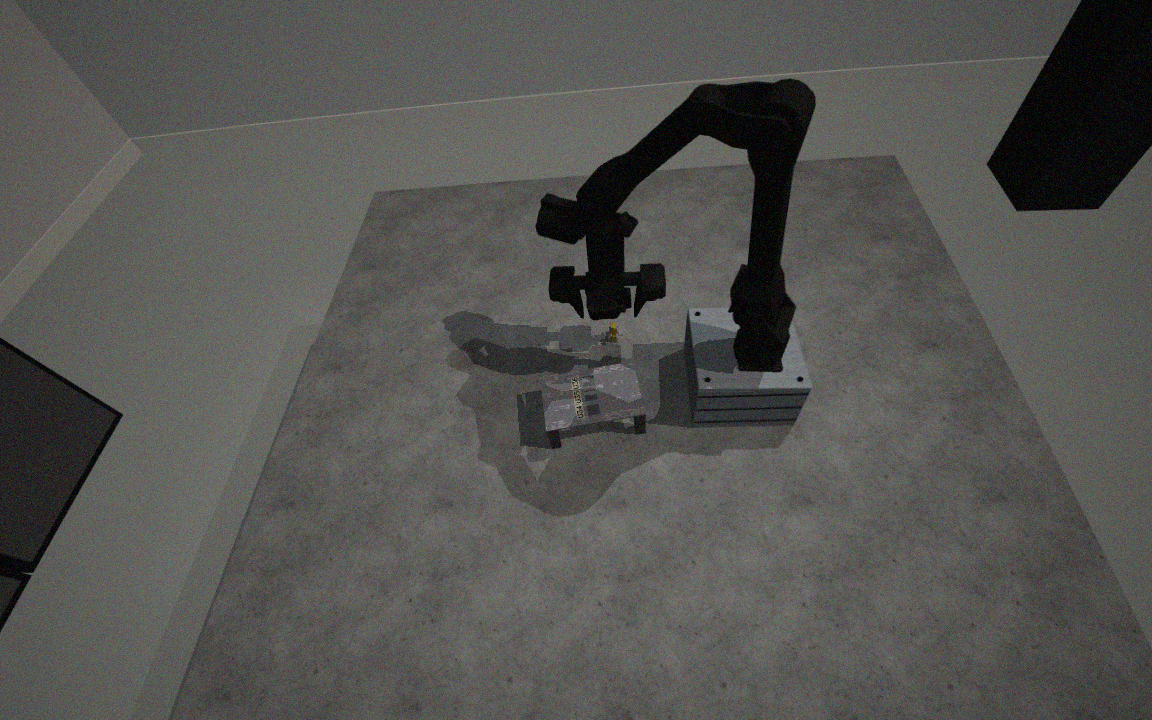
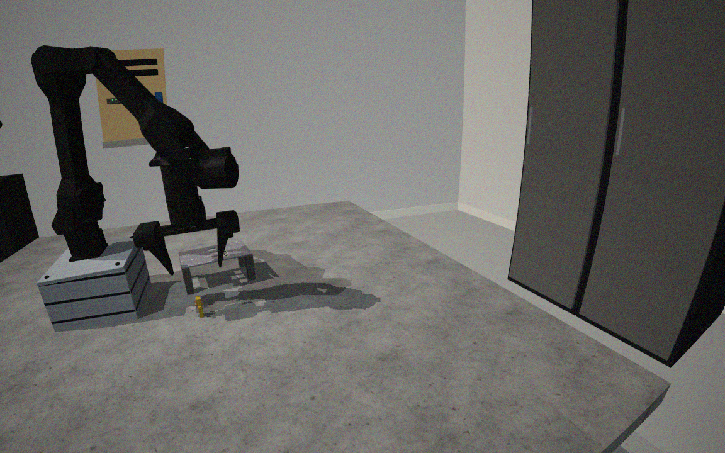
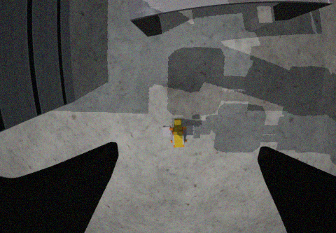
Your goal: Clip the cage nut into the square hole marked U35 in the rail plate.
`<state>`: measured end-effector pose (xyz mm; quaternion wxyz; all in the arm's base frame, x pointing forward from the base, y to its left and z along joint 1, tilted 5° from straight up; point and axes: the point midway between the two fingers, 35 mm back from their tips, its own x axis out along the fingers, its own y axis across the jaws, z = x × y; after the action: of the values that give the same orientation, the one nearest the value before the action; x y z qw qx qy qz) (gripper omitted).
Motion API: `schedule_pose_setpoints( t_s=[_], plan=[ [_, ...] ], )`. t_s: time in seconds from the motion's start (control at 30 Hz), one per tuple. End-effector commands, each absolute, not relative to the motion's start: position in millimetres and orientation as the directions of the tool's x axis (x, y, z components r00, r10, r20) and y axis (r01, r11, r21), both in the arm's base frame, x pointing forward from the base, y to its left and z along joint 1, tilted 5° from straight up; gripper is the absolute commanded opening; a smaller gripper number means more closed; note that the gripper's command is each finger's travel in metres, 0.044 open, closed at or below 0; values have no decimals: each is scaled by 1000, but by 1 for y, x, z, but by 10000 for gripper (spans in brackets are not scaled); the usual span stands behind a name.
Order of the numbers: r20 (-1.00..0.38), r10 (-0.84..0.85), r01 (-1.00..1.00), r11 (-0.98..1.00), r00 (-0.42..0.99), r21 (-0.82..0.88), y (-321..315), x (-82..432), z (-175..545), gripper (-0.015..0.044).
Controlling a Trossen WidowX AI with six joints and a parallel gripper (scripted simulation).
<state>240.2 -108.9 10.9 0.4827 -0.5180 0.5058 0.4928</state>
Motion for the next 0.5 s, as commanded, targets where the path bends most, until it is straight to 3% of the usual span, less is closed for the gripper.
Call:
schedule_pose_setpoints(
  t_s=[0.0,0.13,0.47],
  plan=[
    [-996,-81,-994,-105,-22,30,-123,236,13,440],
    [-996,-81,-994,-105,-22,30,-123,236,13,440],
    [-996,-81,-994,-105,-22,30,-123,236,13,177]
  ],
)
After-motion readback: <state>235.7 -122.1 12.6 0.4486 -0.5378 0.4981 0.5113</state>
